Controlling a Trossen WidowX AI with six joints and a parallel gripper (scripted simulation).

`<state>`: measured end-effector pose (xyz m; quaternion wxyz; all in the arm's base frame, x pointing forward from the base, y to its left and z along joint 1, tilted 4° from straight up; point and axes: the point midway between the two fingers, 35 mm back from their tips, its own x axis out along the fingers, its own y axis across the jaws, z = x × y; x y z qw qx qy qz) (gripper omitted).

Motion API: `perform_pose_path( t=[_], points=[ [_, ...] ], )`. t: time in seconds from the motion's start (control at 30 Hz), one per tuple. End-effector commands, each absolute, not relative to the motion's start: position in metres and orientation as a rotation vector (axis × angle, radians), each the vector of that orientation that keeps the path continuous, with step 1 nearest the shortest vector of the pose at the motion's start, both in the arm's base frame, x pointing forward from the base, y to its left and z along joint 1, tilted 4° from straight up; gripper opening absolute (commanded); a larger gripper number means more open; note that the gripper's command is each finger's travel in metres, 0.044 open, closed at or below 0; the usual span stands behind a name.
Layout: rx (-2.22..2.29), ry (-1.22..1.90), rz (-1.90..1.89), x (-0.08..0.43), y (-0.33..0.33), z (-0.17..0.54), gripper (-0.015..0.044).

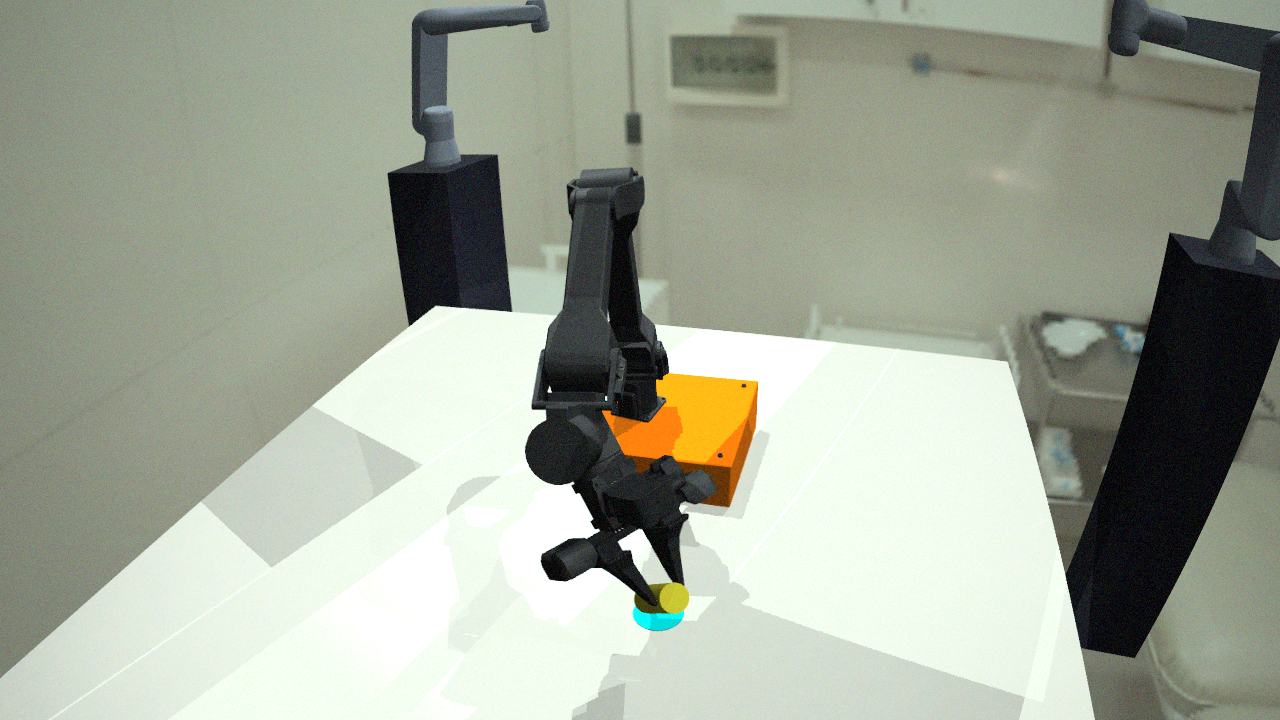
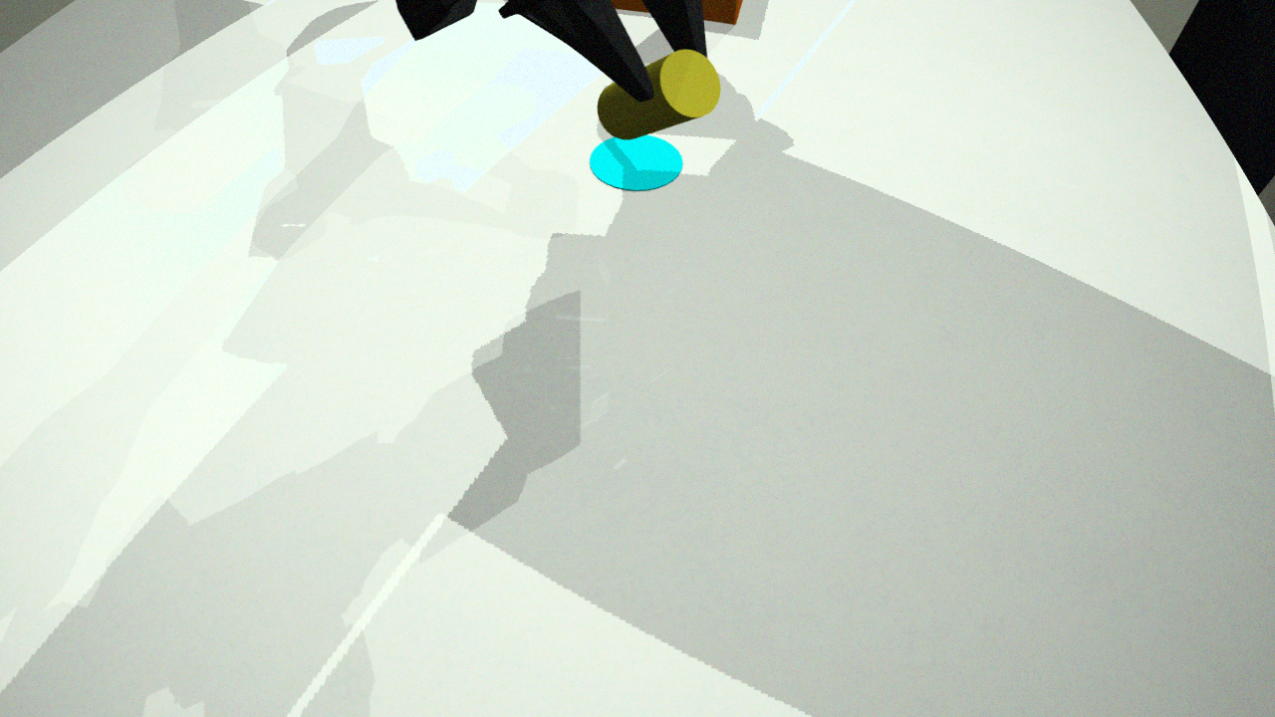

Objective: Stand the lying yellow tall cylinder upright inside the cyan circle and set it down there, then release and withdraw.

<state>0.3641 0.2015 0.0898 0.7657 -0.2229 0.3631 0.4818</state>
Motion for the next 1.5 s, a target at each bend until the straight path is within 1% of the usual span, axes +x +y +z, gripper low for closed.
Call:
perform_pose_path(
  t=[0.0, 1.47],
  points=[
    [-0.462, 0.775, 1.052, 0.3640, 0.2011, 0.0883, 0.0105],
    [-0.280, 0.536, 1.110, 0.3698, 0.1919, 0.0912, 0.0105]
  ],
)
